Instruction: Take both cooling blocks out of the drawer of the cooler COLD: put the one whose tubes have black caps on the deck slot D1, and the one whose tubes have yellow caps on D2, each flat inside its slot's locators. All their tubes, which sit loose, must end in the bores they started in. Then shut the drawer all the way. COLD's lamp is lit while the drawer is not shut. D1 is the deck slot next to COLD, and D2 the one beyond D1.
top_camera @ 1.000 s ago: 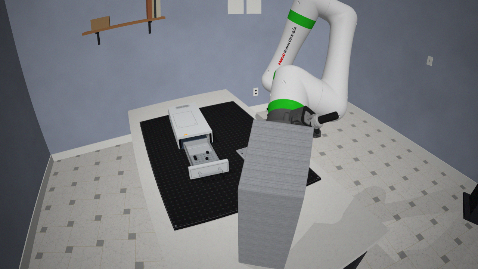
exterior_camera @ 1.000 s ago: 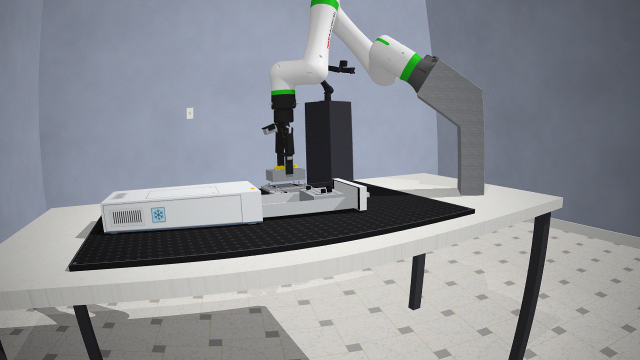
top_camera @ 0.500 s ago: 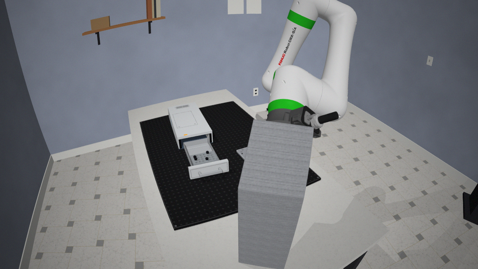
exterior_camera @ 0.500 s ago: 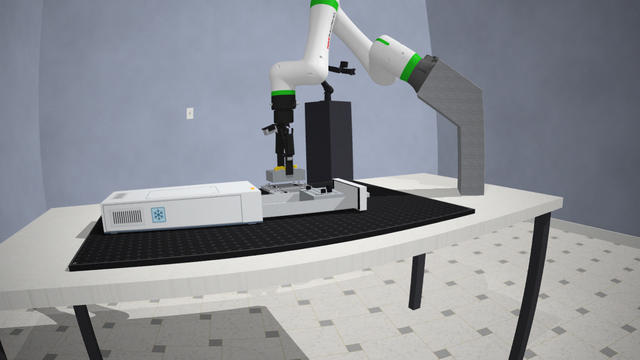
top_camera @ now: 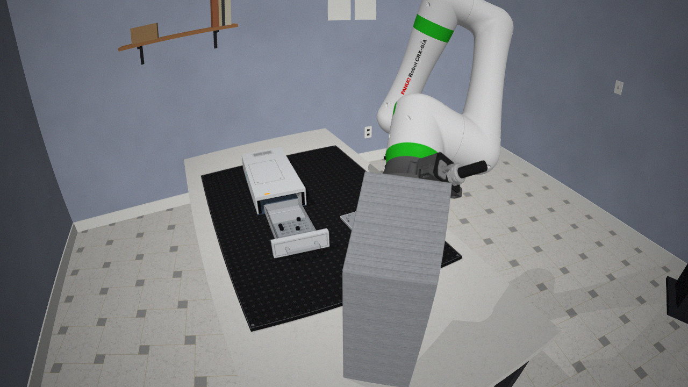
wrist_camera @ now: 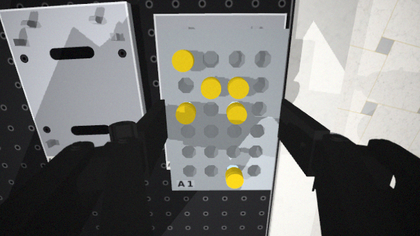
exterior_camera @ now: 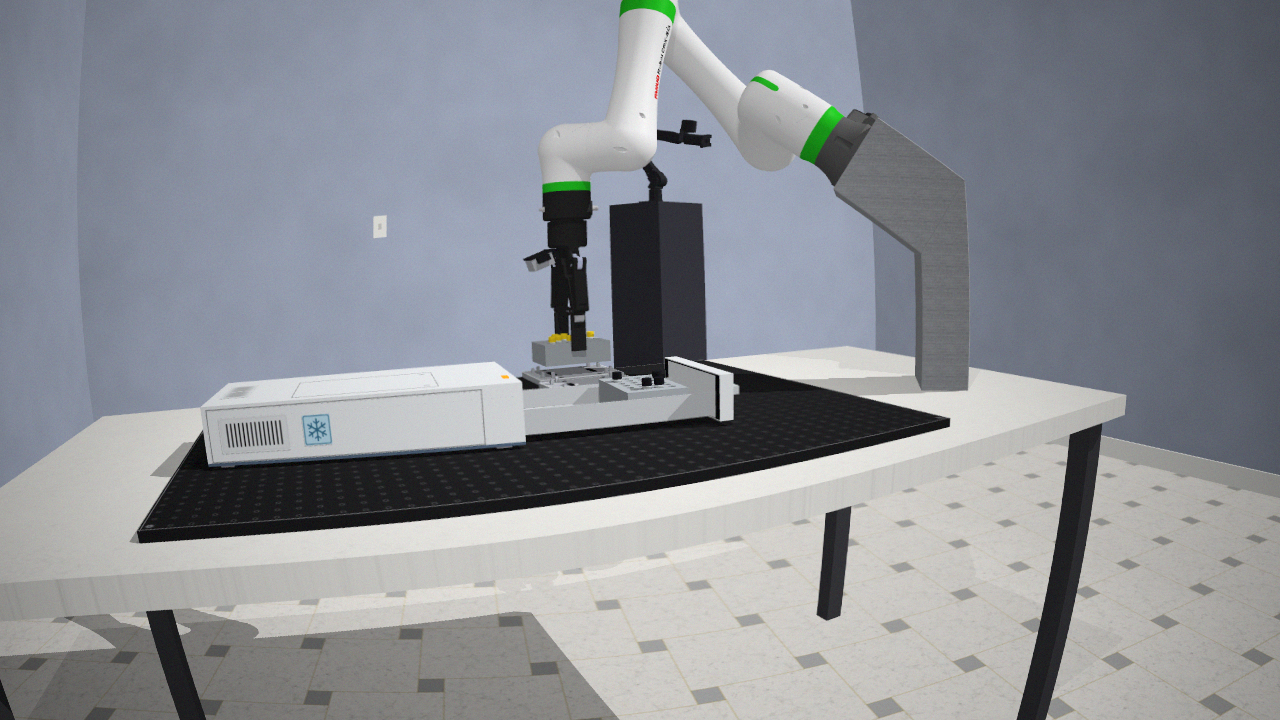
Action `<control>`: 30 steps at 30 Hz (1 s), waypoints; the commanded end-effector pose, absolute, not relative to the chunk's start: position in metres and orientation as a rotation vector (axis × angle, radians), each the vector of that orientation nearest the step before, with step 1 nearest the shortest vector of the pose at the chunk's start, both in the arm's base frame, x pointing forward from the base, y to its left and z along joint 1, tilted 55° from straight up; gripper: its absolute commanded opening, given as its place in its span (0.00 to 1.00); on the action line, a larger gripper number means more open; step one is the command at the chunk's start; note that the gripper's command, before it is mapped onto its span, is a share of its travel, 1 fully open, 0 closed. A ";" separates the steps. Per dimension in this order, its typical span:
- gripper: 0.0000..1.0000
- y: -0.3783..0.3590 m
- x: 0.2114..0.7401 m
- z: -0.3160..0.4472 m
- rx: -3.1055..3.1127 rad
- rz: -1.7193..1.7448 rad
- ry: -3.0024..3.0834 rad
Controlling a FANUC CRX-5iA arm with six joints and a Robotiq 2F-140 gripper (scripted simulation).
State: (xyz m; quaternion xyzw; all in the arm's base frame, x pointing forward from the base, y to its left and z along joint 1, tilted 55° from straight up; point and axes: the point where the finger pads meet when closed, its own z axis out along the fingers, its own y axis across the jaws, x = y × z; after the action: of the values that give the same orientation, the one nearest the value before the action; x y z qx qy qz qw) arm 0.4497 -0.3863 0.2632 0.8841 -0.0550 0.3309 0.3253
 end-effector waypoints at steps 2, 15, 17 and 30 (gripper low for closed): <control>0.10 -0.387 0.450 0.264 2.317 0.869 -0.144; 0.10 -0.388 0.451 0.263 2.317 0.869 -0.144; 0.10 -0.388 0.451 0.262 2.317 0.869 -0.144; 0.10 -0.389 0.452 0.261 2.317 0.869 -0.144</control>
State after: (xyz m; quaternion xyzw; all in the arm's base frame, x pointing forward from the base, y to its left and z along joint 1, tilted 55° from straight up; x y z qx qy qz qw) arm 0.4521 -0.3891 0.2605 0.8842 -0.0550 0.3309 0.3252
